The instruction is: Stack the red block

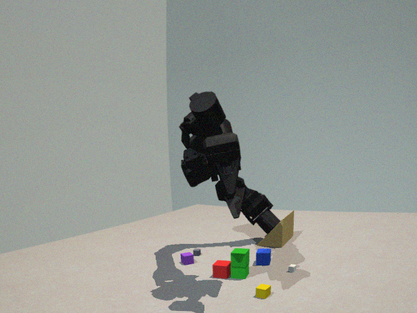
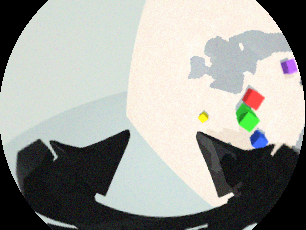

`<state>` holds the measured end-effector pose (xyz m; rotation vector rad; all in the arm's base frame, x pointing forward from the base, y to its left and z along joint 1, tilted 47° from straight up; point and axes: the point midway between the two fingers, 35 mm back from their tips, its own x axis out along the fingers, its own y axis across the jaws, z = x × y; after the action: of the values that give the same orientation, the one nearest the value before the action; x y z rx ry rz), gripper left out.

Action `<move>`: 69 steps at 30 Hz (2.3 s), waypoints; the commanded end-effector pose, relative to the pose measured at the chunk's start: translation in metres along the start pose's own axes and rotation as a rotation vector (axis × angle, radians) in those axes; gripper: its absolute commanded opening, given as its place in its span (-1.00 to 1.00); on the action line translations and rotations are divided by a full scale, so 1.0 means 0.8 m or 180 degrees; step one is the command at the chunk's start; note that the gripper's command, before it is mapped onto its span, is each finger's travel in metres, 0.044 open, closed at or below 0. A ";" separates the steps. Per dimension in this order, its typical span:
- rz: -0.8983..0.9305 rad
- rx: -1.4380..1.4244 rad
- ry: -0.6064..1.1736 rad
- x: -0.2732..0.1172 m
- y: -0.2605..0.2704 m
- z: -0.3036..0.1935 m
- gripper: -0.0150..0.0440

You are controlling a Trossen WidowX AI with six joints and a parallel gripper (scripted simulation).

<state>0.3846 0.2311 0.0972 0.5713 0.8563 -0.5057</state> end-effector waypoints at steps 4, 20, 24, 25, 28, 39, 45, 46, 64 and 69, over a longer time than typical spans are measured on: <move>-0.1148 0.0475 -0.0281 0.011 -0.109 0.016 1.00; -0.2157 0.0821 -0.0866 -0.018 -0.199 0.053 1.00; -0.2156 0.0821 -0.0864 -0.012 -0.202 0.054 1.00; -0.2156 0.0821 -0.0864 -0.008 -0.206 0.055 1.00; -0.2154 0.0821 -0.0864 0.009 -0.220 0.059 1.00; -0.2156 0.0821 -0.0872 0.033 -0.244 0.067 1.00; -0.2155 0.0821 -0.0871 0.042 -0.251 0.069 1.00; -0.2155 0.0821 -0.0871 0.043 -0.252 0.069 1.00; -0.2156 0.0820 -0.0876 0.069 -0.276 0.076 1.00; -0.2157 0.0820 -0.0878 0.073 -0.279 0.077 1.00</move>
<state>0.3133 0.0191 0.0271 0.4294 0.7087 -1.2935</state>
